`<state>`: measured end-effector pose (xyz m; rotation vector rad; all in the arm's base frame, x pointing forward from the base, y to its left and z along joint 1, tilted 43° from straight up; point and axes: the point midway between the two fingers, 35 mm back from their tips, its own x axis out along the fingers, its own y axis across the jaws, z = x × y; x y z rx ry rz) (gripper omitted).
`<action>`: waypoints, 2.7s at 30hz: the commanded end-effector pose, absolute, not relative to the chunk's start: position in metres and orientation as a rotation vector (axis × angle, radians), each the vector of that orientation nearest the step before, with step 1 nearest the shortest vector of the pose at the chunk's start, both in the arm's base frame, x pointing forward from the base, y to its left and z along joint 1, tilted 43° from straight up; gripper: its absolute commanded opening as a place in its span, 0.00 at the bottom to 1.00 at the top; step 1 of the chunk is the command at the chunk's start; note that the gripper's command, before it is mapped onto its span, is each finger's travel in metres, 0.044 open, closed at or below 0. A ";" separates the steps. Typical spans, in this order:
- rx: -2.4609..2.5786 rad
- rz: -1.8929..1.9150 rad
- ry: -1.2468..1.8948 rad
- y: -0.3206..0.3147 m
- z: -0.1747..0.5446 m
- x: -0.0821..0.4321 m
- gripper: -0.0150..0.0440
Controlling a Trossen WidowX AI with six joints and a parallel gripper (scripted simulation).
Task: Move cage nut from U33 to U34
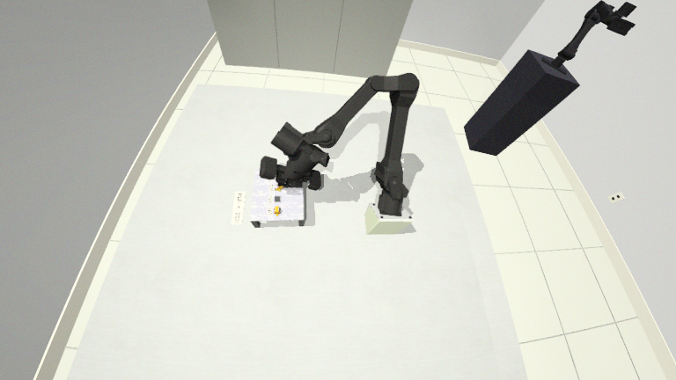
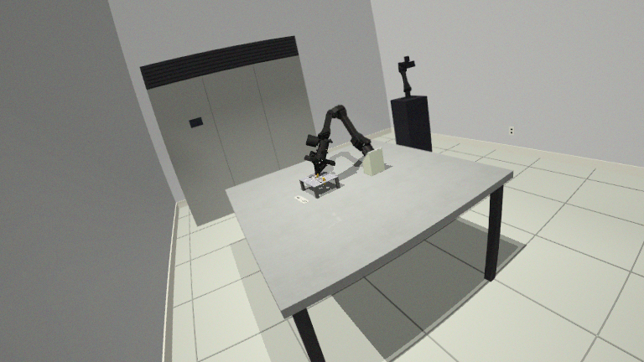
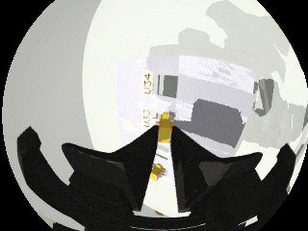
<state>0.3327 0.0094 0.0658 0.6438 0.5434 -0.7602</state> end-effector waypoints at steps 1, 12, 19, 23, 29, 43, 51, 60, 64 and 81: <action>0.642 -0.760 0.547 0.010 0.066 0.333 0.31; 0.642 -0.764 0.549 0.010 0.066 0.333 0.31; 0.640 -0.773 0.553 0.011 0.066 0.334 0.31; 0.638 -0.780 0.556 0.011 0.066 0.335 0.31; 0.638 -0.782 0.557 0.011 0.066 0.335 0.31; 0.636 -0.791 0.561 0.011 0.066 0.336 0.31; 0.634 -0.798 0.563 0.012 0.067 0.337 0.31; 0.633 -0.804 0.566 0.012 0.067 0.337 0.31; 0.632 -0.809 0.568 0.012 0.067 0.338 0.31; 0.629 -0.823 0.573 0.012 0.068 0.340 0.31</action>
